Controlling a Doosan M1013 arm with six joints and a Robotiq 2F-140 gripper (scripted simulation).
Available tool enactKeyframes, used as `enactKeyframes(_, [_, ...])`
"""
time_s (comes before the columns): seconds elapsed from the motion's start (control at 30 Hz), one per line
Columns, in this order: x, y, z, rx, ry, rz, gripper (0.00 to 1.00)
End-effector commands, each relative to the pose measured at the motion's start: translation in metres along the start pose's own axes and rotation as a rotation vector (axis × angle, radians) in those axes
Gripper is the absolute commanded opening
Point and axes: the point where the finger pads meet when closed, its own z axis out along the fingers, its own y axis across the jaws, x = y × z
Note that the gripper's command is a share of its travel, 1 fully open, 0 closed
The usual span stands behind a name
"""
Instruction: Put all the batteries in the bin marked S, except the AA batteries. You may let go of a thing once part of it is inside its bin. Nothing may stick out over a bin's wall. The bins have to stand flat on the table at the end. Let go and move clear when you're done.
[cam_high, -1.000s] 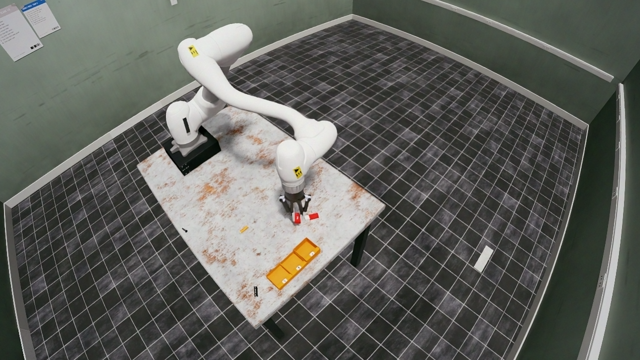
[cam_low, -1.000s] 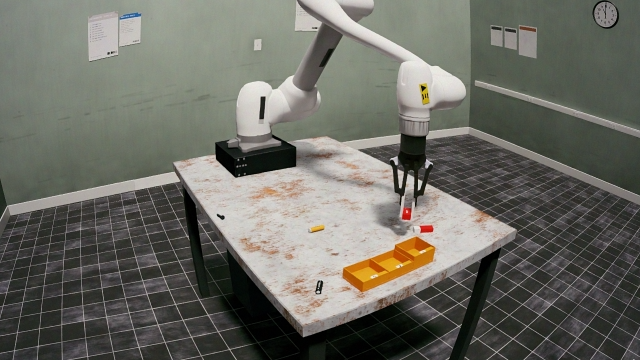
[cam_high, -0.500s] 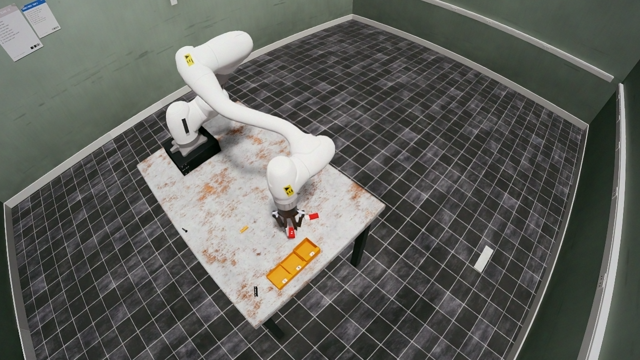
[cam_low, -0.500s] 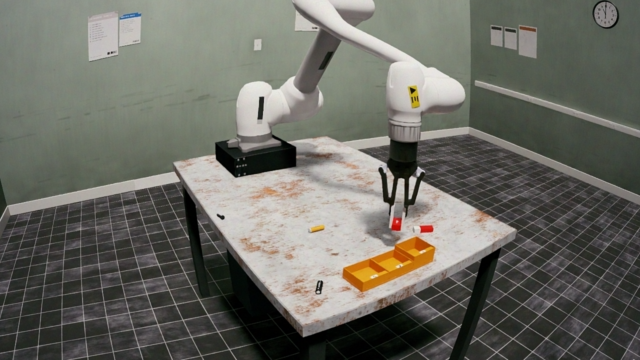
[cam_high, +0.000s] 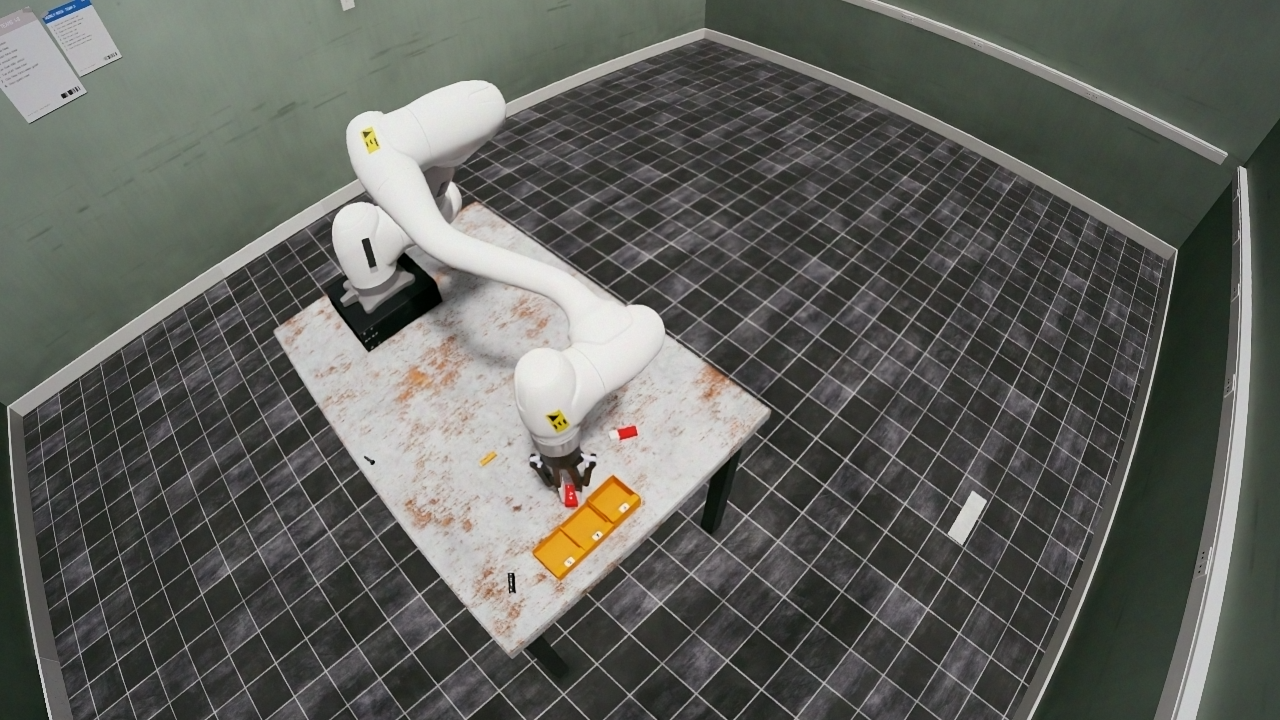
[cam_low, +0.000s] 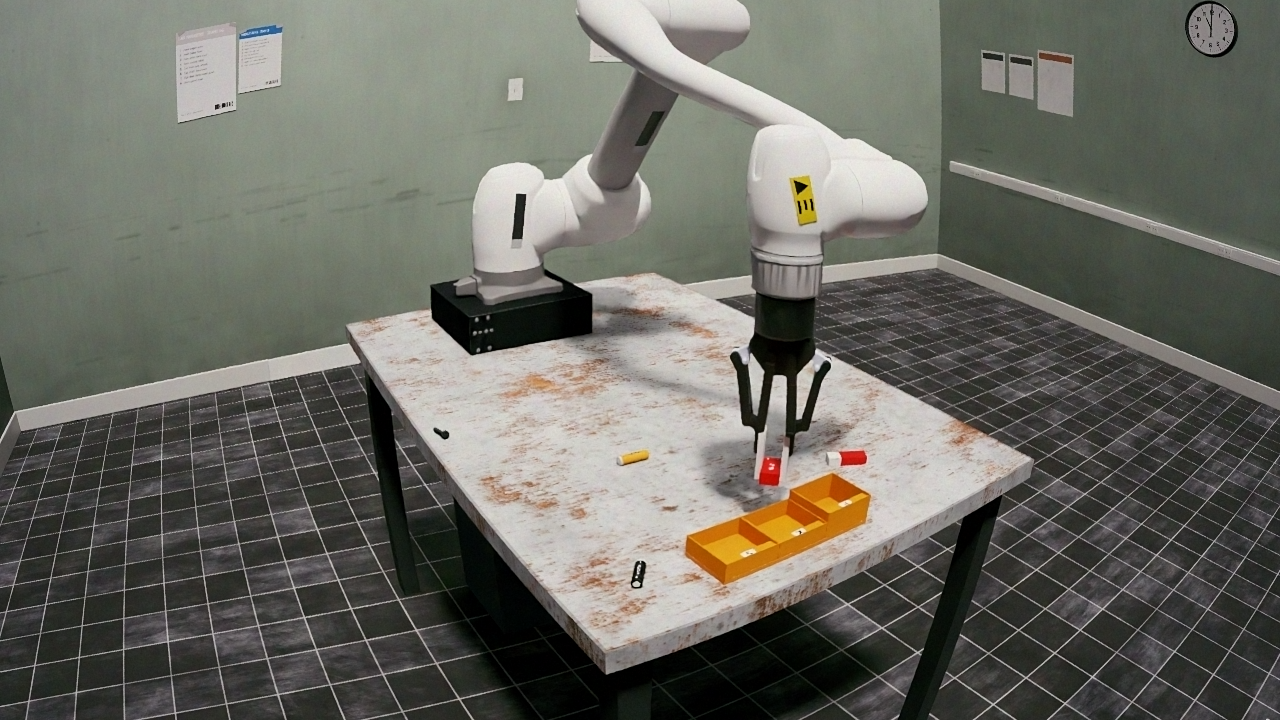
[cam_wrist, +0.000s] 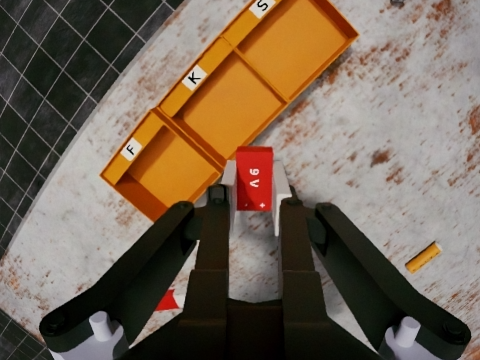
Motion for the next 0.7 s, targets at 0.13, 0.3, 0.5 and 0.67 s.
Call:
enactKeyframes(0.13, [0.038,0.012,0.0,0.0,0.0,0.05,0.22])
enactKeyframes(0.3, [0.055,0.018,0.0,0.0,0.0,0.2,0.22])
enactKeyframes(0.5, [0.089,0.029,0.0,0.002,-0.001,0.431,0.22])
enactKeyframes(0.67, [0.108,0.035,0.0,0.004,-0.001,0.616,0.22])
